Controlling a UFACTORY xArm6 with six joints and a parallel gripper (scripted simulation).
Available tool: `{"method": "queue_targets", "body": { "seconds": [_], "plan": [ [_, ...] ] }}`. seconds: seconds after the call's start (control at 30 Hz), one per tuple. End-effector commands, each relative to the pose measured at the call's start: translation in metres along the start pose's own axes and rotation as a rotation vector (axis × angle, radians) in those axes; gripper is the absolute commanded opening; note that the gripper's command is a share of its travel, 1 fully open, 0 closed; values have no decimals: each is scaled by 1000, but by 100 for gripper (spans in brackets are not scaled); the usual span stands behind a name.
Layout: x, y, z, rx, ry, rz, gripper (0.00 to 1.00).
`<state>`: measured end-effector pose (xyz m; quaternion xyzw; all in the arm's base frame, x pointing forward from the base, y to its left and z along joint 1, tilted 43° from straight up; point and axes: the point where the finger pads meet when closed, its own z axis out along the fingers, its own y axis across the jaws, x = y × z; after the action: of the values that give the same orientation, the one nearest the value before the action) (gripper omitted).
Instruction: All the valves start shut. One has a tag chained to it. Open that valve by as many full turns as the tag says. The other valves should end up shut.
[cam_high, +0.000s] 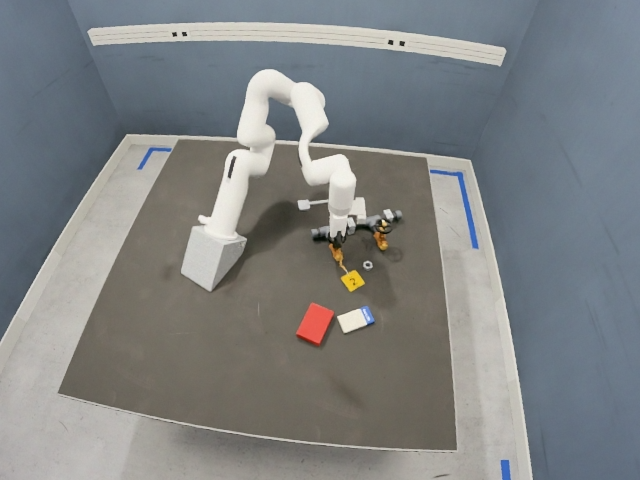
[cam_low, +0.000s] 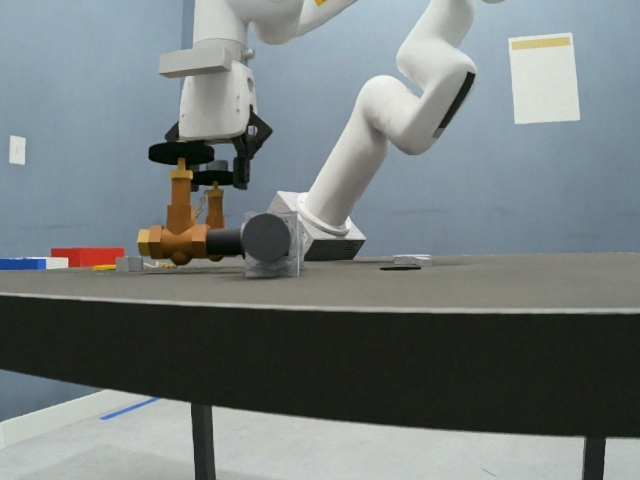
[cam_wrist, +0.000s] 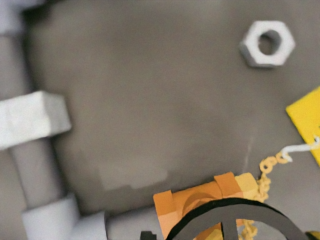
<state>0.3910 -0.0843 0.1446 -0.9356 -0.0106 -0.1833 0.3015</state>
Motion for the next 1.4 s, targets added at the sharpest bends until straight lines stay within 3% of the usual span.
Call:
{"method": "queue_targets", "body": {
  "seconds": [0.0,0.03,0.5,0.57,0.6,0.87,1.3,1.33,1.37],
  "plan": [
    [1,1,-1,8,22,-192,0],
    [1,1,-1,6,22,-322,0],
    [1,1,-1,-6,20,-907,0],
    [1,1,-1,-6,20,-907,0],
    [1,1,-1,-5,26,-1036,0],
    [1,1,-1,1,55,-1348,0],
    [1,1,-1,1,56,-1359,0],
    [1,1,-1,1,56,-1359,100],
    [1,1,-1,1,56,-1359,100]
  ]
}}
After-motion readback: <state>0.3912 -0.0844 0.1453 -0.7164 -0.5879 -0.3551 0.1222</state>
